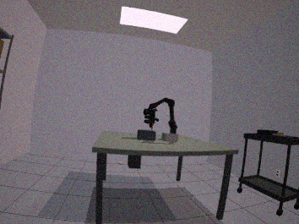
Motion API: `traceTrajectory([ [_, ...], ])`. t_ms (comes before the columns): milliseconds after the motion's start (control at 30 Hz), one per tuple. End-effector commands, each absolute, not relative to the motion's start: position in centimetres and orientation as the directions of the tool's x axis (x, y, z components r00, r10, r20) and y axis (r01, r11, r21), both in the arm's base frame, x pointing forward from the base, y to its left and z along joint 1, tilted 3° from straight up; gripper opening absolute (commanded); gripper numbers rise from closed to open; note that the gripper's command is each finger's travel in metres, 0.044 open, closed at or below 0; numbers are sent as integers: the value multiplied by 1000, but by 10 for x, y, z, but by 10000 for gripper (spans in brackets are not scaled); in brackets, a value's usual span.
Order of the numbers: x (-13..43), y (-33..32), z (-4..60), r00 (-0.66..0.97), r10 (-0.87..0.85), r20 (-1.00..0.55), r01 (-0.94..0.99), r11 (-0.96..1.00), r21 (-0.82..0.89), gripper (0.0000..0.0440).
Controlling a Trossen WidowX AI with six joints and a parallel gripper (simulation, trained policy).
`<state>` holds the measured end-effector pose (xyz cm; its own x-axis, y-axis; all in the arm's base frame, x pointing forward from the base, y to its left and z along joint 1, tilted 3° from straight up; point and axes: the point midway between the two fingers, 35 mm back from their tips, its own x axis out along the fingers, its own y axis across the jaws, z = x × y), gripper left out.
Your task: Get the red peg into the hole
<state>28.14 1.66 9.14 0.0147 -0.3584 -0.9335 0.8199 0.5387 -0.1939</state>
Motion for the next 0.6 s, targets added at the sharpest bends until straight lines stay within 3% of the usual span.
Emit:
traceTrajectory([
  [0, 293, 2, 90, 18, -358, -934, 827, 530, -187, 0],
  [567, 329, -53, 57, 23, -287, -958, 810, 566, -150, 0],
])
